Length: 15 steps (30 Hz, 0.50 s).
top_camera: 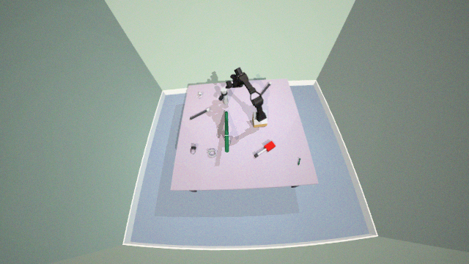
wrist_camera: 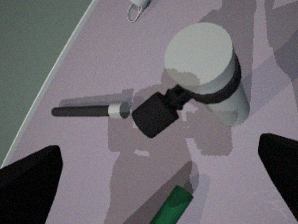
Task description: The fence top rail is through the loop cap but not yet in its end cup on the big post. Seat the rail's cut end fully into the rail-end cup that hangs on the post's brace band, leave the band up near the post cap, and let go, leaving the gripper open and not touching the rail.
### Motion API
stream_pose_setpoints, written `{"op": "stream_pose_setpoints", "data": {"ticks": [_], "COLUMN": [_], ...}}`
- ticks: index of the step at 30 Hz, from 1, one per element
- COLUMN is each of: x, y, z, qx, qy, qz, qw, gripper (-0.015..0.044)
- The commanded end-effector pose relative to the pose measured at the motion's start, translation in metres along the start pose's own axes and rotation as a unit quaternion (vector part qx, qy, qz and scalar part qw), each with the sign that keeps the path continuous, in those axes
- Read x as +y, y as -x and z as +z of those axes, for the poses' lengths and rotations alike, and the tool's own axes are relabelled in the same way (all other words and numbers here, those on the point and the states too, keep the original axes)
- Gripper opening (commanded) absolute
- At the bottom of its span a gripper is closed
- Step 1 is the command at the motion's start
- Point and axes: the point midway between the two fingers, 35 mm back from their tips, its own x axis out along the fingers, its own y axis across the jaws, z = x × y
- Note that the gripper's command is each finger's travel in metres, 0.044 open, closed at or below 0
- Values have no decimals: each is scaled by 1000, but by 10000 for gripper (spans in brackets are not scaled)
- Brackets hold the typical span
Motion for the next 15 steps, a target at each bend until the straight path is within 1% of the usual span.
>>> {"op": "stream_pose_setpoints", "data": {"ticks": [1,4,9,15], "x": [40,69,103,105], "y": [-18,-29,-40,-41], "z": [-43,-82,-142,-147], "qx": [53,96,157,162], "qy": [135,250,406,417], "qz": [-11,-11,0,2], "qw": [989,963,900,894], "gripper": [440,440,440,440]}}
